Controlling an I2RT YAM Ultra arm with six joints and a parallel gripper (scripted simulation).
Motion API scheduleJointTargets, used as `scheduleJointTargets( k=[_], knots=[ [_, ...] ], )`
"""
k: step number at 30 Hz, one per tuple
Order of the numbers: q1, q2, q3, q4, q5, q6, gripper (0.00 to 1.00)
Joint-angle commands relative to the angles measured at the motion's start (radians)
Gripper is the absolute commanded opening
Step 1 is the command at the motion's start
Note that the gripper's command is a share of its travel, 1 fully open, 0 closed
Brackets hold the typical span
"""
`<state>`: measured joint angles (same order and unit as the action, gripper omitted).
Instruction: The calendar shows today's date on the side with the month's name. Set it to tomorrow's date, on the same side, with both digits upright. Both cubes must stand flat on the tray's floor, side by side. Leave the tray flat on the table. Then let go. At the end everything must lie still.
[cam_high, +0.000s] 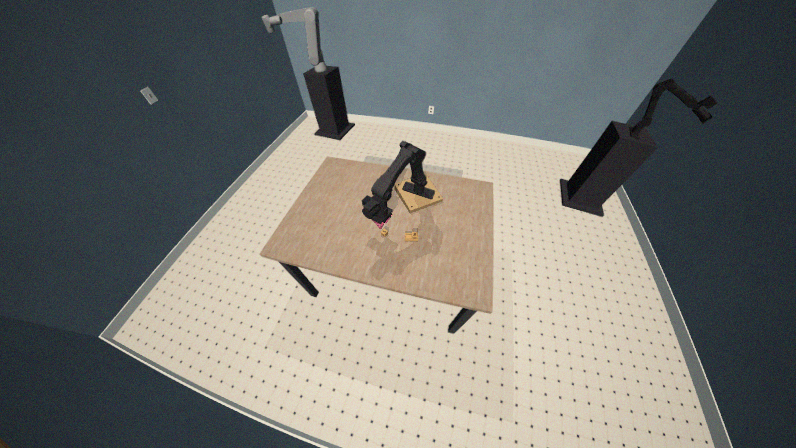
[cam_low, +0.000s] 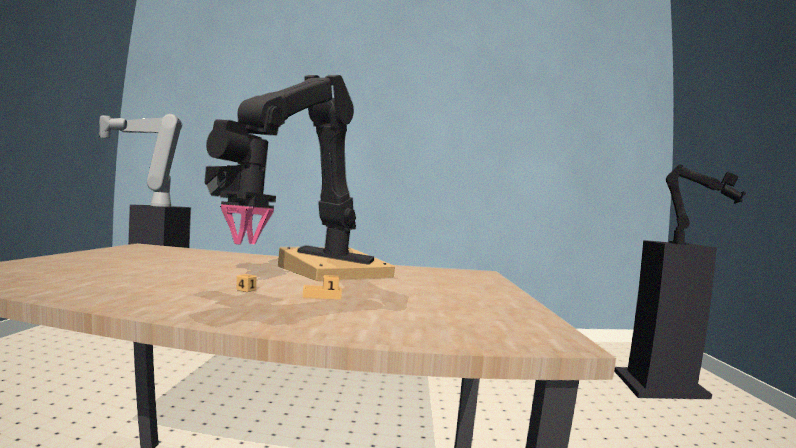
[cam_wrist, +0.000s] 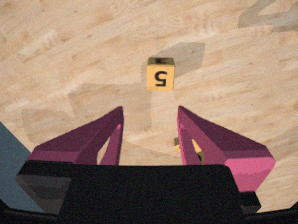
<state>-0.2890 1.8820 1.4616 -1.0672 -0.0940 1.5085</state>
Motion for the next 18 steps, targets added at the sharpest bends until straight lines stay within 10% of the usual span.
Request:
scheduleJointTargets(
  k=[1, 6, 7, 18],
  knots=[
    [-0.014, -0.027, 0.045, -0.070, 0.005, -0.008, 0.45],
    [-0.011, -0.031, 0.046, -0.078, 0.005, -0.006, 0.45],
    [-0.011, -0.031, 0.044, -0.078, 0.005, -0.006, 1.00],
    [-0.011, -0.030, 0.045, -0.079, 0.005, -0.006, 1.00]
  ],
)
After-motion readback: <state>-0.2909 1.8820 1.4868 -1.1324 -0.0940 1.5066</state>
